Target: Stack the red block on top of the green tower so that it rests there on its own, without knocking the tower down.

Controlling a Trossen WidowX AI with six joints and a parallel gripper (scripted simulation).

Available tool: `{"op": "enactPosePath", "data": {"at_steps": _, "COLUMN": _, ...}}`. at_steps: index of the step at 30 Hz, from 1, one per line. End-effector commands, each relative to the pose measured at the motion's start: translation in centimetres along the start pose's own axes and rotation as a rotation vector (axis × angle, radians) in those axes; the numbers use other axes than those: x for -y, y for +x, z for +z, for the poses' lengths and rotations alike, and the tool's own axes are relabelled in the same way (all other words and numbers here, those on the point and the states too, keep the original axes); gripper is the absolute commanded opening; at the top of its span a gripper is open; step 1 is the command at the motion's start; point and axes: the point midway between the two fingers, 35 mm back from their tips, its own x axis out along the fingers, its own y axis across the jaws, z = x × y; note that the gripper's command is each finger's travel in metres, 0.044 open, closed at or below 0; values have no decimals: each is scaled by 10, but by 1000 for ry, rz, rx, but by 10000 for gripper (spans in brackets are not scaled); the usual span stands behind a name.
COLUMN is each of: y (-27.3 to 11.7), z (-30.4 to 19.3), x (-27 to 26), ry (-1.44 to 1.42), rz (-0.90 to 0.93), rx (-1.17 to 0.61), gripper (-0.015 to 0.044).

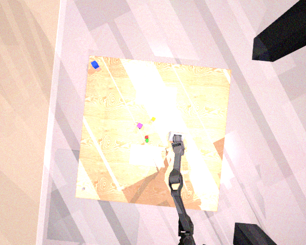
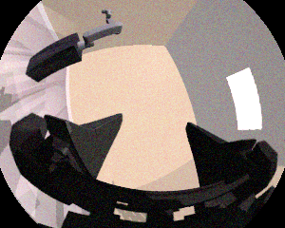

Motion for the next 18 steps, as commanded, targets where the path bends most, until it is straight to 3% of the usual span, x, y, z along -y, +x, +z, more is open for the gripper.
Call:
{"op": "enactPosePath", "data": {"at_steps": 1, "y": 0, "z": 0, "x": 0, "ry": 5, "rz": 2, "rx": -2, "gripper": 426}}
{"op": "enactPosePath", "data": {"at_steps": 5, "y": -2, "z": -8, "x": -12, "ry": 90, "rz": 58, "rx": -37, "gripper": 440}}
{"op": "enactPosePath", "data": {"at_steps": 18, "y": -38, "z": -63, "x": -143, "ry": 208, "rz": 430, "rx": -191, "gripper": 440}}
